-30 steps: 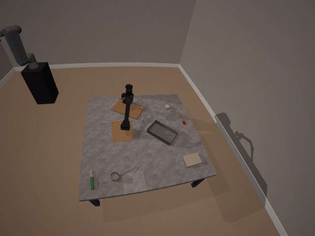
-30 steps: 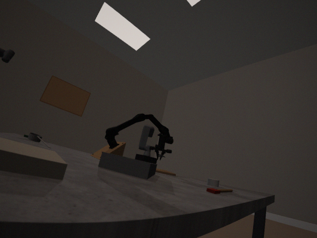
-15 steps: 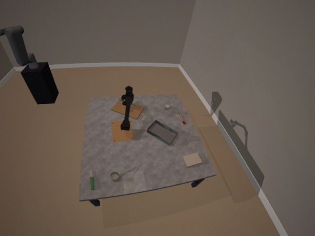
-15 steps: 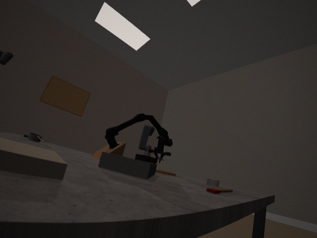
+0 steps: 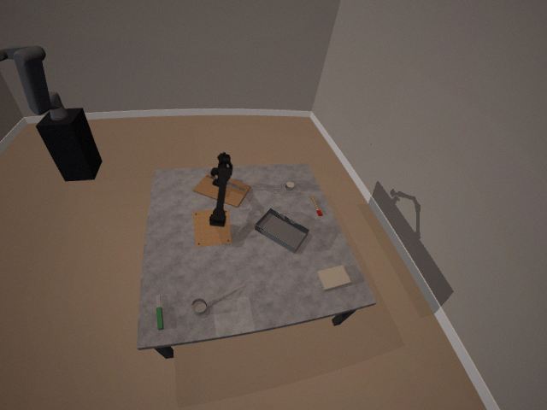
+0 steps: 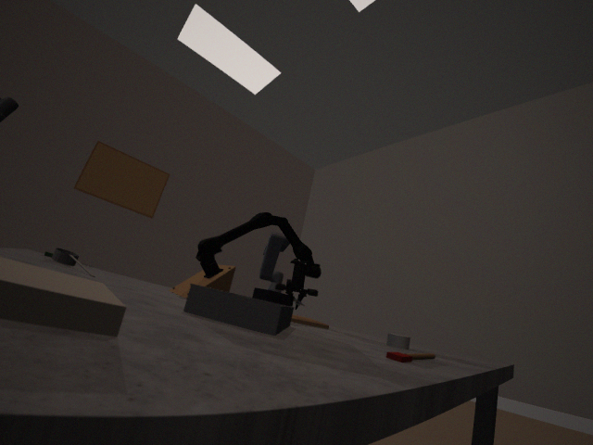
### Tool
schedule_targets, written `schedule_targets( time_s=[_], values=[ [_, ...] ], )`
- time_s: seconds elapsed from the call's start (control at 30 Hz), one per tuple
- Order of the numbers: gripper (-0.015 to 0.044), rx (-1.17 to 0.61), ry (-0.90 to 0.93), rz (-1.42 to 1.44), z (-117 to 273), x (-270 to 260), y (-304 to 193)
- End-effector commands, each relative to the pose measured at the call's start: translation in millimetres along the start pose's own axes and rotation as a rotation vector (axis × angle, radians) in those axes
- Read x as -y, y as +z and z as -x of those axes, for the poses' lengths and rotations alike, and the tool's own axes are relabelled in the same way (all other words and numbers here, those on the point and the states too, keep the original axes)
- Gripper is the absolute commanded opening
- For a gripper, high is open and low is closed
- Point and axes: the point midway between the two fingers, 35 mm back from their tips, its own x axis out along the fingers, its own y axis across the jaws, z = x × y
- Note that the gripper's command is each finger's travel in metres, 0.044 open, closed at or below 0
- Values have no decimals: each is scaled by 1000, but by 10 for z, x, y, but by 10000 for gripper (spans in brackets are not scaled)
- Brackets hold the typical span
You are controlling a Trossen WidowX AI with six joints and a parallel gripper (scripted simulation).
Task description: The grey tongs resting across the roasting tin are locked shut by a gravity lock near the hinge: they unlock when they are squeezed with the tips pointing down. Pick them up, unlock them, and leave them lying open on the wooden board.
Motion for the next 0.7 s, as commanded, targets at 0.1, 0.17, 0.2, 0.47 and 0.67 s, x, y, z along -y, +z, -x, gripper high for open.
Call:
schedule_targets(
  time_s=[0.1, 0.17, 0.2, 0.47, 0.67],
  values=[
    [-124, 0, 1, 0, -17, -5, -1],
    [-71, 0, 1, 0, -17, -5, -1],
    [-45, 0, 1, 0, -17, -5, -1],
    [165, 0, 1, 0, -17, -5, -1],
    [323, 0, 1, 0, -17, -5, -1]
  ],
)
